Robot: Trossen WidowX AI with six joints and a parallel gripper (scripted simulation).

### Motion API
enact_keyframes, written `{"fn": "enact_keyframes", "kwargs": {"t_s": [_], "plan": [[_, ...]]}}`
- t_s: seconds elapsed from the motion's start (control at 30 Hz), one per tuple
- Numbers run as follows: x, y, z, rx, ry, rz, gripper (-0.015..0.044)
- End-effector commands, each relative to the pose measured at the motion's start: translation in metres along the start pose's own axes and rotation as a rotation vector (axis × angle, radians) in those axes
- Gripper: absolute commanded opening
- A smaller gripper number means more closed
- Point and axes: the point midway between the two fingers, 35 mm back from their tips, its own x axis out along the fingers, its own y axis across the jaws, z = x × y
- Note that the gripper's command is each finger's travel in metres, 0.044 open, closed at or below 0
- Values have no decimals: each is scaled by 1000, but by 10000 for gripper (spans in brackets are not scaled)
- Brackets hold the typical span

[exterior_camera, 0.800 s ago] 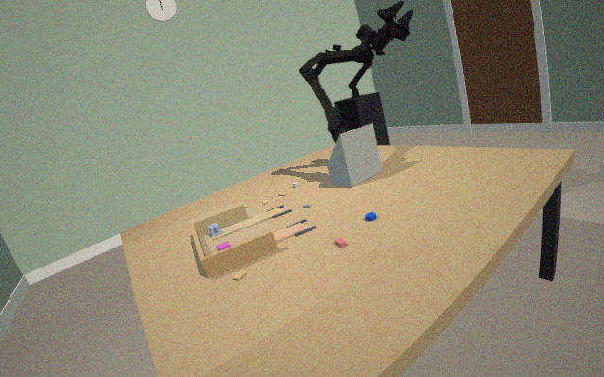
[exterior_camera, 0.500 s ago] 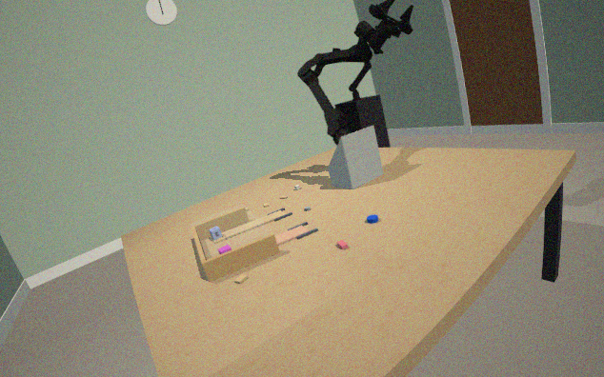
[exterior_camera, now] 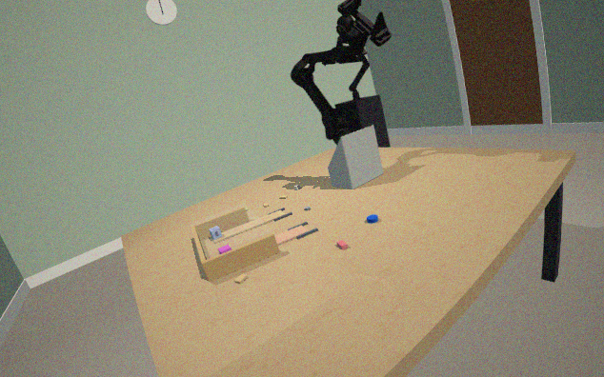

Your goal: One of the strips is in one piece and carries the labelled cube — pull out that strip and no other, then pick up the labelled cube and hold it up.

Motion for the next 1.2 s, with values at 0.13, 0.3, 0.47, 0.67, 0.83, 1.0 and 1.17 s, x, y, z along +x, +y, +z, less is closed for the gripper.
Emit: {"fn": "enact_keyframes", "kwargs": {"t_s": [0.13, 0.3, 0.47, 0.67, 0.83, 1.0, 1.17], "plan": [[10, -13, 136, -474, -328, -131, 400], [-5, -26, 222, -766, -504, -318, 400], [-38, -44, 300, -1030, -625, -580, 400], [-93, -69, 374, -1282, -666, -960, 400], [-149, -92, 420, -1433, -597, -1312, 400], [-197, -112, 445, -1508, -466, -1596, 400], [-198, -112, 445, -1508, -464, -1599, 400]]}}
